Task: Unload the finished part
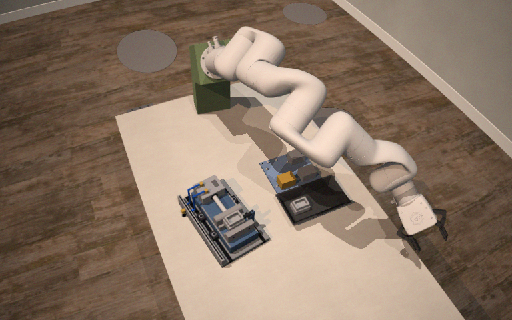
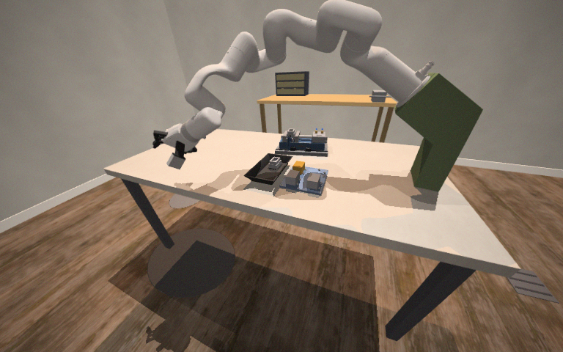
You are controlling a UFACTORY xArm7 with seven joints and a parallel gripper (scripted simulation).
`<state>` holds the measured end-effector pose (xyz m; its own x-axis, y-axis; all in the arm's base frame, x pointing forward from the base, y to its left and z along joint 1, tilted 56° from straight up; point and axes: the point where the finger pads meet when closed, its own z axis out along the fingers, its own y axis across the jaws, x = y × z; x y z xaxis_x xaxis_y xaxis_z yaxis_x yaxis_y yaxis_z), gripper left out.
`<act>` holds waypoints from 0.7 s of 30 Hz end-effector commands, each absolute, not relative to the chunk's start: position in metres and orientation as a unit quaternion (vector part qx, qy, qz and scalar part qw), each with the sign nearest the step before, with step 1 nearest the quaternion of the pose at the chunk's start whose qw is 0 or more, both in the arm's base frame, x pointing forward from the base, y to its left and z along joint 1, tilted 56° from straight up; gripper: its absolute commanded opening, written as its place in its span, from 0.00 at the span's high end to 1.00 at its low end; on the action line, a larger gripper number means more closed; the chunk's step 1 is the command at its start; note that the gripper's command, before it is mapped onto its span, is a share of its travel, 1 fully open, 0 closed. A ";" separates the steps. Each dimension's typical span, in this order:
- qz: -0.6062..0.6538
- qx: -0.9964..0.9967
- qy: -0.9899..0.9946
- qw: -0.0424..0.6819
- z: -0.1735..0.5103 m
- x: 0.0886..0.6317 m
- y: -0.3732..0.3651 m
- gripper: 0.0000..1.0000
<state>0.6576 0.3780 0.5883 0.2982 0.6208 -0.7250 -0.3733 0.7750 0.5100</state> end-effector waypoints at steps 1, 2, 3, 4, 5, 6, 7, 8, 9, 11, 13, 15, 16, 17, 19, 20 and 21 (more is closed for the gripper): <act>0.314 0.123 0.502 0.796 0.591 0.656 0.379 0.00; 0.314 0.123 0.502 0.796 0.591 0.656 0.379 0.00; 0.314 0.123 0.502 0.796 0.591 0.656 0.379 0.00; 0.314 0.123 0.502 0.796 0.591 0.656 0.379 0.00; 0.314 0.123 0.502 0.796 0.591 0.656 0.379 0.00; 0.314 0.123 0.502 0.796 0.591 0.656 0.379 0.00; 0.314 0.123 0.502 0.796 0.591 0.656 0.379 0.00; 0.314 0.123 0.502 0.796 0.591 0.656 0.379 0.00; 0.314 0.123 0.502 0.796 0.591 0.656 0.379 0.00; 0.314 0.123 0.502 0.796 0.591 0.656 0.379 0.00; 0.314 0.123 0.502 0.796 0.591 0.656 0.379 0.00; 0.314 0.123 0.502 0.796 0.591 0.656 0.379 0.00; 0.314 0.123 0.502 0.796 0.591 0.656 0.379 0.00; 0.314 0.123 0.502 0.796 0.591 0.656 0.379 0.00; 0.313 0.124 0.502 0.797 0.591 0.656 0.378 0.00; 0.310 0.125 0.503 0.797 0.592 0.656 0.374 0.00; 0.304 0.129 0.505 0.798 0.593 0.657 0.368 0.00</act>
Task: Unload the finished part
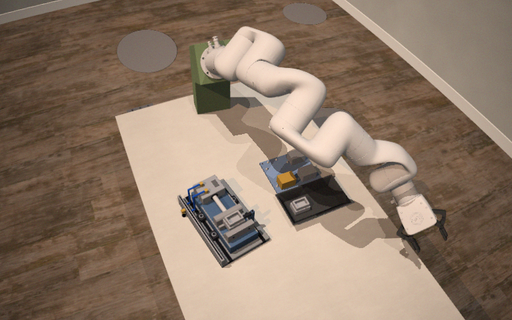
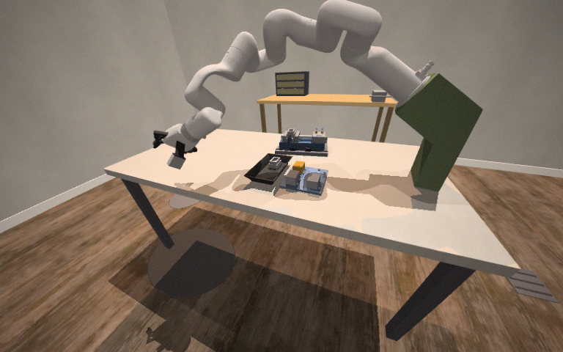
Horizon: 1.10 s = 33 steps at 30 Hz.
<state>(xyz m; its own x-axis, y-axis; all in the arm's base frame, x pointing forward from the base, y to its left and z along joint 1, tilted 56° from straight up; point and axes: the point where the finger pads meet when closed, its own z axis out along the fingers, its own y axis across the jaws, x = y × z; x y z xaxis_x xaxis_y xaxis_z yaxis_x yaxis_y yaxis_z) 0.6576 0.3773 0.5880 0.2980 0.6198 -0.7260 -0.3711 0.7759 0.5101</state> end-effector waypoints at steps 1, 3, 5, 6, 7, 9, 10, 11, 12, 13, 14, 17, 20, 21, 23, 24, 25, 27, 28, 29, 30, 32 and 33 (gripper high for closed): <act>0.295 0.134 0.508 0.798 0.594 0.658 0.357 0.00; 0.271 0.148 0.515 0.800 0.598 0.659 0.329 0.00; 0.261 0.155 0.518 0.800 0.599 0.659 0.317 0.00; 0.253 0.160 0.520 0.800 0.600 0.659 0.307 0.00; 0.245 0.166 0.523 0.800 0.601 0.659 0.297 0.00; 0.229 0.177 0.527 0.799 0.603 0.658 0.277 0.00; 0.223 0.182 0.529 0.798 0.603 0.658 0.268 0.00; 0.216 0.187 0.532 0.797 0.604 0.657 0.259 0.00; 0.216 0.187 0.532 0.797 0.604 0.657 0.259 0.00; 0.216 0.187 0.532 0.797 0.604 0.657 0.259 0.00; 0.197 0.202 0.538 0.794 0.604 0.655 0.233 0.00; 0.183 0.215 0.543 0.791 0.605 0.653 0.212 0.00; 0.165 0.231 0.549 0.786 0.604 0.649 0.185 0.00; 0.159 0.237 0.551 0.784 0.604 0.647 0.175 0.00; 0.149 0.249 0.556 0.779 0.603 0.644 0.158 0.00; 0.143 0.254 0.558 0.777 0.602 0.642 0.149 0.00; 0.138 0.260 0.560 0.775 0.601 0.640 0.141 0.00; 0.129 0.271 0.564 0.769 0.599 0.635 0.123 0.00; 0.124 0.277 0.566 0.766 0.598 0.633 0.115 0.00; 0.124 0.277 0.566 0.766 0.598 0.633 0.115 0.00; 0.124 0.277 0.566 0.766 0.598 0.633 0.115 0.00; 0.108 0.300 0.574 0.754 0.593 0.623 0.083 0.00; 0.105 0.304 0.576 0.752 0.592 0.622 0.077 0.00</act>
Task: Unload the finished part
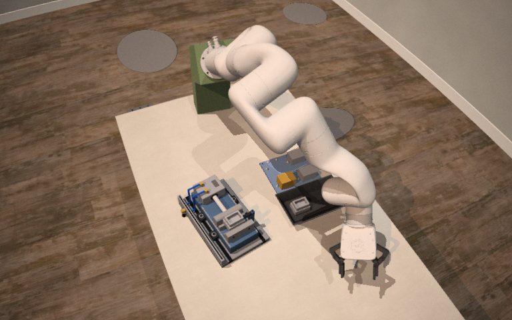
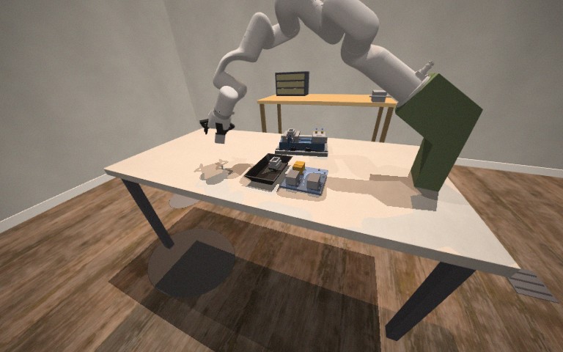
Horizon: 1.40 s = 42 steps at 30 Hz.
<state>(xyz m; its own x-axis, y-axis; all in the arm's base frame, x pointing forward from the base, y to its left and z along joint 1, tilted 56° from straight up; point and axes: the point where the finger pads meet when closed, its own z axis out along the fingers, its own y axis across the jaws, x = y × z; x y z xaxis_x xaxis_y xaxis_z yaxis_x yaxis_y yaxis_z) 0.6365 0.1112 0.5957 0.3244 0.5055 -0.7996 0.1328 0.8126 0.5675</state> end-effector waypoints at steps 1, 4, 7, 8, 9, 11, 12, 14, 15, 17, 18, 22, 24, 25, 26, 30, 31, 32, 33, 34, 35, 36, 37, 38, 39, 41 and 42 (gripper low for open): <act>0.102 0.309 0.577 0.749 0.591 0.619 0.070 0.00; 0.091 0.327 0.584 0.737 0.585 0.610 0.045 0.00; 0.082 0.346 0.591 0.724 0.579 0.600 0.021 0.00; 0.079 0.352 0.593 0.720 0.577 0.596 0.013 0.00; 0.077 0.358 0.595 0.715 0.574 0.593 0.006 0.00; 0.072 0.371 0.599 0.706 0.569 0.585 -0.010 0.00; 0.071 0.377 0.601 0.701 0.566 0.581 -0.017 0.00; 0.071 0.377 0.601 0.701 0.566 0.581 -0.017 0.00; 0.066 0.395 0.608 0.685 0.557 0.569 -0.038 0.00; 0.065 0.405 0.611 0.677 0.552 0.563 -0.048 0.00; 0.064 0.410 0.613 0.673 0.549 0.560 -0.054 0.00; 0.064 0.435 0.622 0.648 0.533 0.541 -0.080 0.00; 0.065 0.447 0.626 0.635 0.525 0.532 -0.091 0.00; 0.067 0.454 0.628 0.629 0.520 0.527 -0.097 0.00; 0.068 0.460 0.630 0.622 0.516 0.522 -0.102 0.00; 0.074 0.477 0.636 0.601 0.502 0.507 -0.117 0.00; 0.074 0.477 0.636 0.601 0.502 0.507 -0.117 0.00; 0.083 0.495 0.642 0.580 0.487 0.492 -0.130 0.00; 0.086 0.499 0.644 0.574 0.482 0.488 -0.133 0.00; 0.089 0.503 0.645 0.569 0.479 0.484 -0.135 0.00; 0.092 0.507 0.647 0.562 0.474 0.480 -0.138 0.00; 0.097 0.513 0.648 0.554 0.469 0.475 -0.141 0.00; 0.102 0.518 0.650 0.546 0.463 0.469 -0.144 0.00; 0.108 0.524 0.652 0.537 0.457 0.464 -0.147 0.00; 0.114 0.529 0.654 0.529 0.451 0.458 -0.149 0.00; 0.126 0.538 0.657 0.512 0.439 0.448 -0.153 0.00; 0.131 0.541 0.658 0.507 0.435 0.445 -0.154 0.00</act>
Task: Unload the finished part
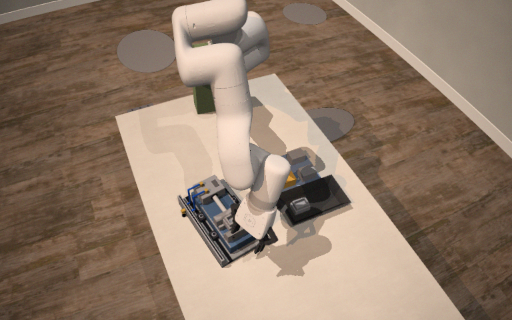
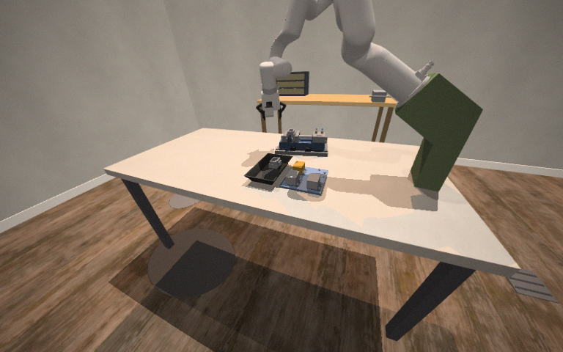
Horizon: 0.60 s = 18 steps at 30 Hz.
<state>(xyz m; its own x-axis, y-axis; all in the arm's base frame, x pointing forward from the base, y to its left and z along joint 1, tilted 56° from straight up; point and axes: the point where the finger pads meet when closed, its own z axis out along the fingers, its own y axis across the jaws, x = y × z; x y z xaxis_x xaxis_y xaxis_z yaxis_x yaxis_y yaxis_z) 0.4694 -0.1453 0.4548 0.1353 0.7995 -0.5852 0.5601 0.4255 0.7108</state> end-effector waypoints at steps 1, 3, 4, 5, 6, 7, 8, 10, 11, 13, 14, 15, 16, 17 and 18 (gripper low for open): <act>0.131 0.541 0.658 0.507 0.435 0.445 -0.154 0.00; 0.152 0.552 0.662 0.484 0.419 0.431 -0.155 0.00; 0.152 0.552 0.662 0.484 0.419 0.431 -0.155 0.00; 0.152 0.552 0.662 0.484 0.419 0.431 -0.155 0.00; 0.152 0.552 0.662 0.484 0.419 0.431 -0.155 0.00; 0.173 0.560 0.665 0.463 0.405 0.419 -0.155 0.00; 0.192 0.566 0.666 0.446 0.394 0.410 -0.152 0.00; 0.192 0.566 0.666 0.446 0.394 0.410 -0.152 0.00; 0.209 0.570 0.667 0.432 0.385 0.402 -0.149 0.00; 0.224 0.572 0.668 0.421 0.378 0.397 -0.146 0.00; 0.235 0.573 0.668 0.412 0.372 0.392 -0.143 0.00; 0.235 0.573 0.668 0.412 0.372 0.392 -0.143 0.00; 0.243 0.574 0.668 0.406 0.369 0.389 -0.141 0.00; 0.249 0.574 0.668 0.402 0.366 0.388 -0.139 0.00; 0.252 0.574 0.668 0.400 0.365 0.387 -0.138 0.00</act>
